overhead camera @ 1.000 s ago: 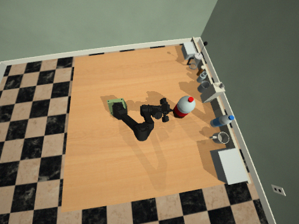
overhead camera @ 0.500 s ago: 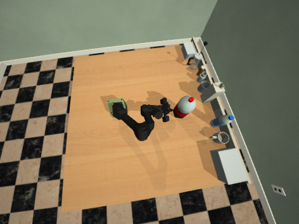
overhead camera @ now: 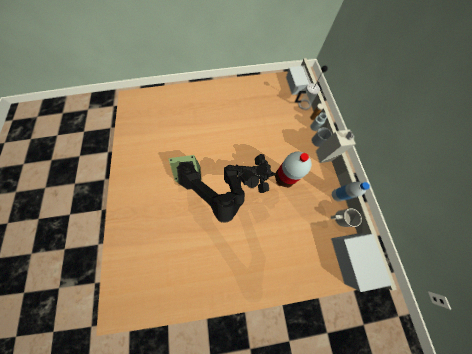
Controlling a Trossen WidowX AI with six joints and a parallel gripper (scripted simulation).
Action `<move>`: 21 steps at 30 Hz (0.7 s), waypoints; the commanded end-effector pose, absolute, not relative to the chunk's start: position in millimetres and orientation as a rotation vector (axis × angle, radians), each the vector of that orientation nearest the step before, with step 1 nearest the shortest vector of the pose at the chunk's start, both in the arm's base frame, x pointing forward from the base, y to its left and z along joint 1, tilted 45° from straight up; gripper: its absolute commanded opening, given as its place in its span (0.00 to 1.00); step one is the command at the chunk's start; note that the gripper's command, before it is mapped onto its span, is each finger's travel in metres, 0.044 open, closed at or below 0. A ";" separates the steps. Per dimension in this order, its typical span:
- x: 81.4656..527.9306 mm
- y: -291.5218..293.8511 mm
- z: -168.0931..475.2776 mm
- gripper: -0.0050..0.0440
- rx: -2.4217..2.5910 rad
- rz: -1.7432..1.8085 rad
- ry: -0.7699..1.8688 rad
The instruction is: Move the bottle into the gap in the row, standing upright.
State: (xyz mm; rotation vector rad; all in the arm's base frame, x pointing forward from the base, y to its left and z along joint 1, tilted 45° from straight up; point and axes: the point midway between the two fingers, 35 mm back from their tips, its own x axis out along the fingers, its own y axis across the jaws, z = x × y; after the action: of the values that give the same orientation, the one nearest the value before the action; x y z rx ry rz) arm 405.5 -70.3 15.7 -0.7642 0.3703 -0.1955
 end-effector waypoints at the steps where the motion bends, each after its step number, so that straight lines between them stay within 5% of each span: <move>1: 413.4 -67.1 16.9 0.00 -0.761 -0.197 0.359; 21: 419.0 -68.8 24.6 0.00 -0.761 -0.204 0.341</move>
State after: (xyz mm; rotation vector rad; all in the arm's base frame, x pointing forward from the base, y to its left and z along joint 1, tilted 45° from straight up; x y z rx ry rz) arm 413.2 -67.3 12.9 -0.7648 0.3716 -0.1906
